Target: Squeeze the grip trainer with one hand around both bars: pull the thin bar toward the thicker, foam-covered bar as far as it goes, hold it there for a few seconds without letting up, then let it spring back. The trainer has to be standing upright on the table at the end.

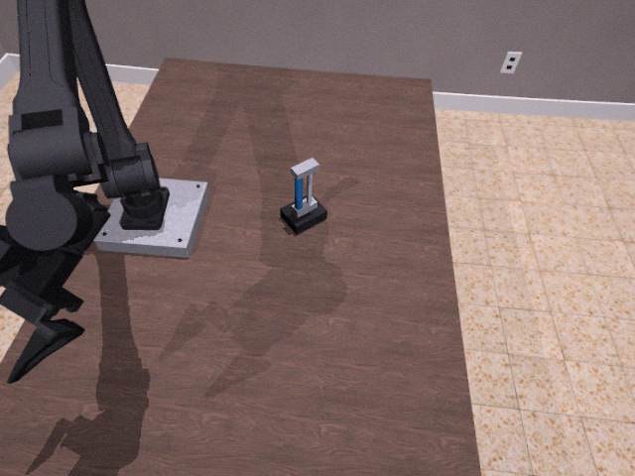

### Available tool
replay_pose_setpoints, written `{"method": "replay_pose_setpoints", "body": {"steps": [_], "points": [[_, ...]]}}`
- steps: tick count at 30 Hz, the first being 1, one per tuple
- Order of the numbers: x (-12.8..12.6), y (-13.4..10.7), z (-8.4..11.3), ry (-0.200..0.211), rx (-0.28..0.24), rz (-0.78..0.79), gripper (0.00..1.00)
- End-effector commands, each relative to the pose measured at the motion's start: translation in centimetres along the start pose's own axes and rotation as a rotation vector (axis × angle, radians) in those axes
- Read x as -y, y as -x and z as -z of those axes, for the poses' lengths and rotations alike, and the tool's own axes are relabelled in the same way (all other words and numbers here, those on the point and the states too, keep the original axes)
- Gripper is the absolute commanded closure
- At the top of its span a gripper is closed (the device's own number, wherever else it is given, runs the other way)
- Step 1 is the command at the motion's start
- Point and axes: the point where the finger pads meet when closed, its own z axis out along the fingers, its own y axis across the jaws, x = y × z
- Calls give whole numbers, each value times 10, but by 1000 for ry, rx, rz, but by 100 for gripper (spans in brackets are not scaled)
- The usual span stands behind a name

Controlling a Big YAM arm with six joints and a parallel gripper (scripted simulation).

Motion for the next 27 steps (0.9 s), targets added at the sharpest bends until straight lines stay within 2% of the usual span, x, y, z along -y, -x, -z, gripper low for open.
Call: {"method": "replay_pose_setpoints", "body": {"steps": [1, 17, 18, 23, 27], "points": [[1, 5, 2, 2, 8, -8, 0], [1, 5, 2, 2, 8, -8, 0], [1, 20, 7, 8, 30, -31, 0], [-8, 26, 15, 41, 53, -31, 0], [-23, 32, 31, 99, 79, -27, 0]]}}
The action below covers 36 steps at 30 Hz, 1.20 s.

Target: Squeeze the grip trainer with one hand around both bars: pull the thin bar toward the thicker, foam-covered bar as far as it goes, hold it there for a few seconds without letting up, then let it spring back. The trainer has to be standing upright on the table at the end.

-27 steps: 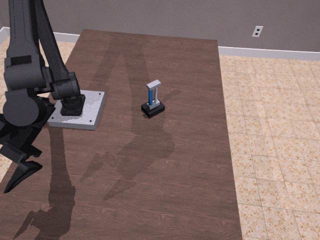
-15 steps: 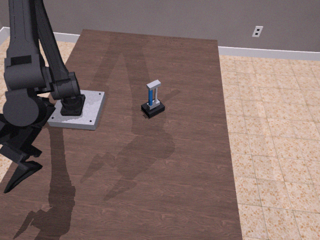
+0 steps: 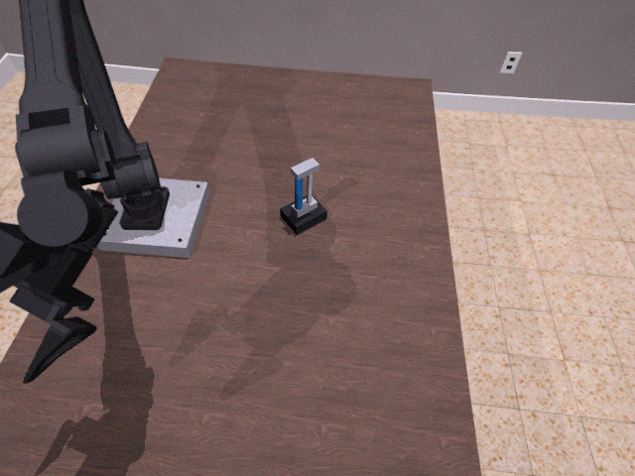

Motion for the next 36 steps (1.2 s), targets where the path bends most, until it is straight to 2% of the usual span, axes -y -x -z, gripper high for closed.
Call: {"method": "replay_pose_setpoints", "body": {"steps": [1, 5, 7, 8, 11, 13, 14, 17, 18, 19, 21, 22, 24, 25, 26, 27, 28, 29, 30, 31, 32, 33, 34, 35, 36], "points": [[-17, 33, 29, 76, 78, -25, 0], [-55, 41, 59, 204, 122, -7, 0], [-55, 41, 59, 204, 122, -7, 0], [-68, 42, 69, 245, 133, 1, 0], [-107, 48, 112, 396, 186, 20, 0], [-135, 49, 146, 516, 226, 38, 0], [-138, 49, 147, 515, 222, 43, 0], [-177, 45, 211, 724, 288, 74, 0], [-189, 41, 211, 719, 273, 92, 0], [-196, 42, 243, 798, 305, 94, 0], [-213, 30, 291, 960, 353, 122, 0], [-216, 31, 301, 960, 351, 124, 0], [-216, 31, 301, 960, 351, 124, 0], [-236, 16, 326, 1037, 357, 162, 0], [-232, 19, 366, 1132, 399, 156, 0], [-233, 13, 391, 1225, 431, 162, 0], [-233, 16, 403, 1225, 431, 162, 0], [-236, 5, 425, 1317, 457, 176, 0], [-234, 8, 438, 1313, 457, 175, 0], [-235, -4, 464, 1411, 483, 191, 0], [-240, -6, 471, 1403, 474, 202, 0], [-233, -14, 503, 1505, 506, 209, 0], [-244, -22, 506, 1498, 491, 230, 0], [-228, -26, 542, 1601, 530, 225, 0], [-219, -35, 565, 1701, 562, 228, 0]]}}
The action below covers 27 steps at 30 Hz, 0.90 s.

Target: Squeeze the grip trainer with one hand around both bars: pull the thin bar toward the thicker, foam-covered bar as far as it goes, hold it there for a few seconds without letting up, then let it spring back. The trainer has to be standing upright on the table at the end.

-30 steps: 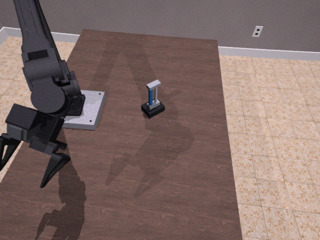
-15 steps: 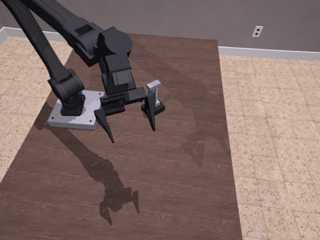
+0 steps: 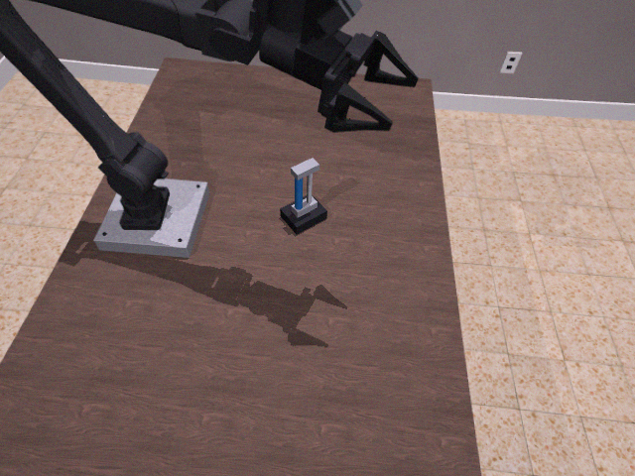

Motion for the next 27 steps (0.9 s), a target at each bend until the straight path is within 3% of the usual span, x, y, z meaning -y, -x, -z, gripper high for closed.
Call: {"method": "replay_pose_setpoints", "body": {"steps": [1, 2, 5, 6, 7, 8, 9, 10, 11, 12, 13, 14, 15, 16, 18, 19, 22, 23, 24, 25, 26, 27], "points": [[-59, 63, 23, 117, 142, 37, 0], [-86, 62, 32, 219, 174, 50, 0], [-96, 71, 37, 212, 174, 49, 0], [-135, 64, 39, 314, 176, 68, 0], [-166, 74, 62, 412, 221, 76, 0], [-169, 71, 59, 412, 212, 78, 0], [-192, 24, 61, 465, 129, 70, 0], [-199, -22, 56, 436, -20, 1, 0], [-199, -22, 56, 436, -20, 1, 0], [-207, -54, 56, 408, -118, -52, 0], [-207, -54, 56, 408, -118, -52, 0], [-213, -85, 58, 371, -210, -99, 0], [-213, -85, 58, 371, -210, -99, 0], [-217, -115, 63, 329, -293, -138, 0], [-217, -116, 63, 333, -295, -139, 0], [-220, -144, 69, 280, -369, -170, 0], [-220, -144, 69, 280, -369, -170, 0], [-227, -150, 74, 241, -405, -213, 0], [-229, -143, 74, 245, -396, -219, 0], [-221, -197, 85, 172, -493, -215, 0], [-221, -197, 85, 172, -493, -215, 0], [-220, -220, 94, 115, -541, -229, 0]]}}
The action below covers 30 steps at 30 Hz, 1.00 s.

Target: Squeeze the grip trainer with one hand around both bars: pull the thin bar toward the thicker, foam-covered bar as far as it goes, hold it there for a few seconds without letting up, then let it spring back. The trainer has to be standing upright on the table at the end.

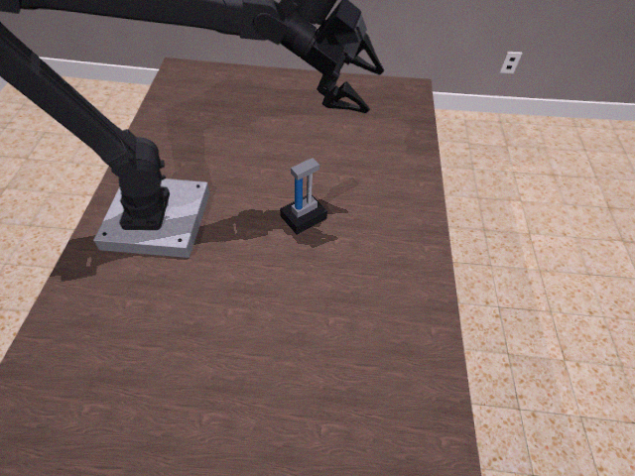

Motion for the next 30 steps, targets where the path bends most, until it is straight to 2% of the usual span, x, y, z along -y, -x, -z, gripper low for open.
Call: {"method": "replay_pose_setpoints", "body": {"steps": [1, 2, 3, 4, 5, 6, 7, 8, 9, 10, 12, 13, 14, 15, 16, 17, 18, 19, 20, 21, 22, 24, 25, 27, 29, 30], "points": [[-4, -46, -6, -51, -106, -116, 0], [-4, -46, -6, -50, -107, -116, 0], [1, -69, -5, -106, -141, -140, 0], [1, -69, -5, -106, -141, -140, 0], [6, -90, -3, -160, -167, -159, 0], [6, -90, -3, -160, -167, -159, 0], [11, -110, 0, -214, -186, -174, 0], [11, -110, 0, -214, -186, -174, 0], [0, -93, 2, -192, -164, -191, 0], [17, -127, 4, -265, -199, -184, 0], [17, -127, 4, -265, -199, -184, 0], [23, -142, 8, -313, -205, -191, 0], [23, -142, 8, -313, -205, -191, 0], [29, -155, 13, -358, -206, -195, 0], [29, -155, 13, -358, -206, -195, 0], [34, -167, 18, -400, -203, -197, 0], [34, -167, 18, -400, -203, -197, 0], [40, -177, 22, -437, -197, -196, 0], [40, -177, 22, -437, -197, -196, 0], [45, -186, 27, -470, -188, -194, 0], [41, -182, 27, -463, -183, -201, 0], [54, -200, 36, -526, -164, -187, 0], [54, -200, 36, -526, -164, -187, 0], [62, -209, 44, -567, -138, -177, 0], [62, -209, 44, -567, -138, -177, 0], [44, -193, 45, -547, -107, -212, 0]]}}
